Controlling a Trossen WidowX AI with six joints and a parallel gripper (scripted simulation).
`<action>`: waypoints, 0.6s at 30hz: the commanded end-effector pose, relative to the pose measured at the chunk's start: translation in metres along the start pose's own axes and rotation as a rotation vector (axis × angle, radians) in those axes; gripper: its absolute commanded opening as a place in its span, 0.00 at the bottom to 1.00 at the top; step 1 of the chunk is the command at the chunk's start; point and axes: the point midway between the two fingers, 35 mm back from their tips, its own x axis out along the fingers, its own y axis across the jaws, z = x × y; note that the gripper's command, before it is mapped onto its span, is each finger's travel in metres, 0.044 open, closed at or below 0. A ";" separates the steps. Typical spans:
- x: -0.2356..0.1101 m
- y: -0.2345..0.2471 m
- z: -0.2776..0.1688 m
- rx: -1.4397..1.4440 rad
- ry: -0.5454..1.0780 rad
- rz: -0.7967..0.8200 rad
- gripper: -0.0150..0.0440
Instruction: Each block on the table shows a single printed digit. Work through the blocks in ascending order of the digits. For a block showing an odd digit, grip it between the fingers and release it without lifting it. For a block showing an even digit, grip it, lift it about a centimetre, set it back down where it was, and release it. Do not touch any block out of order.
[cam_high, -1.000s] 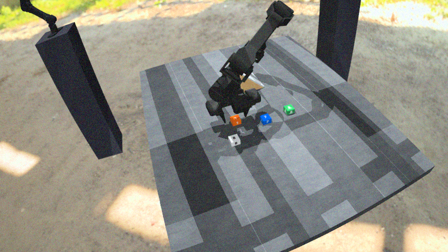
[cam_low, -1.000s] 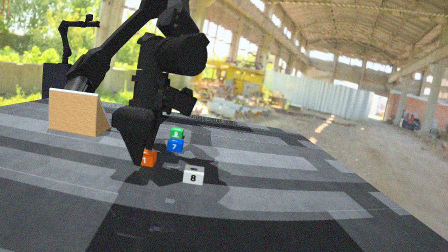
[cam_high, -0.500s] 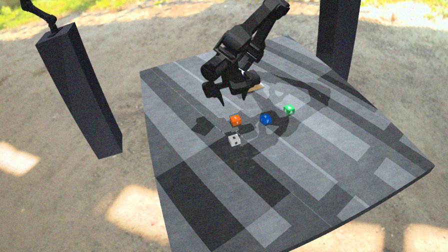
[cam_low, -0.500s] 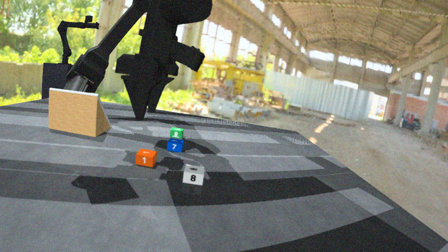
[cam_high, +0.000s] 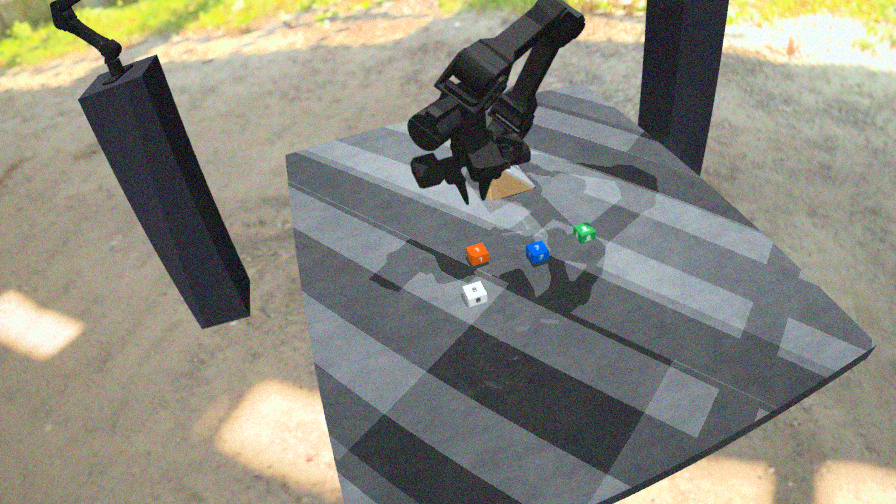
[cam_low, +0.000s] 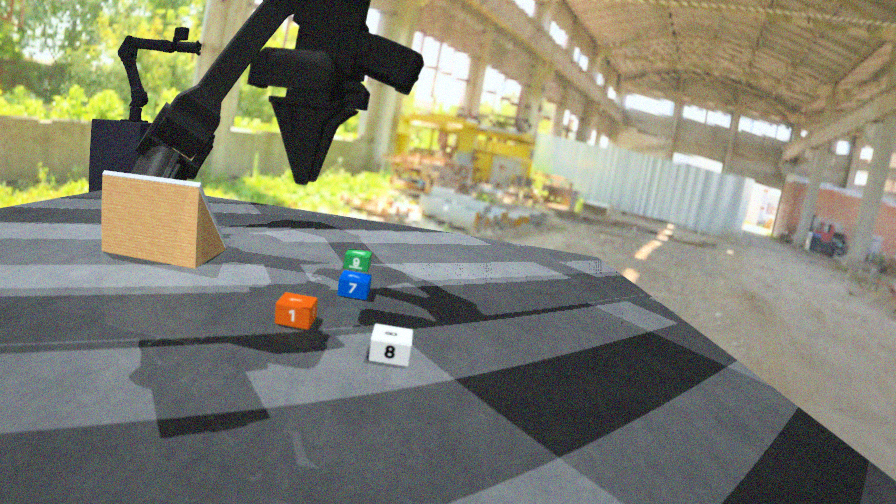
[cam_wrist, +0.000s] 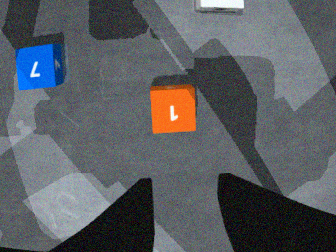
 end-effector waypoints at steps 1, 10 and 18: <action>-0.001 0.039 0.019 -0.006 0.000 -0.001 0.46; 0.001 0.107 0.037 -0.008 0.001 0.010 0.46; 0.071 0.108 0.039 -0.008 0.000 0.012 0.72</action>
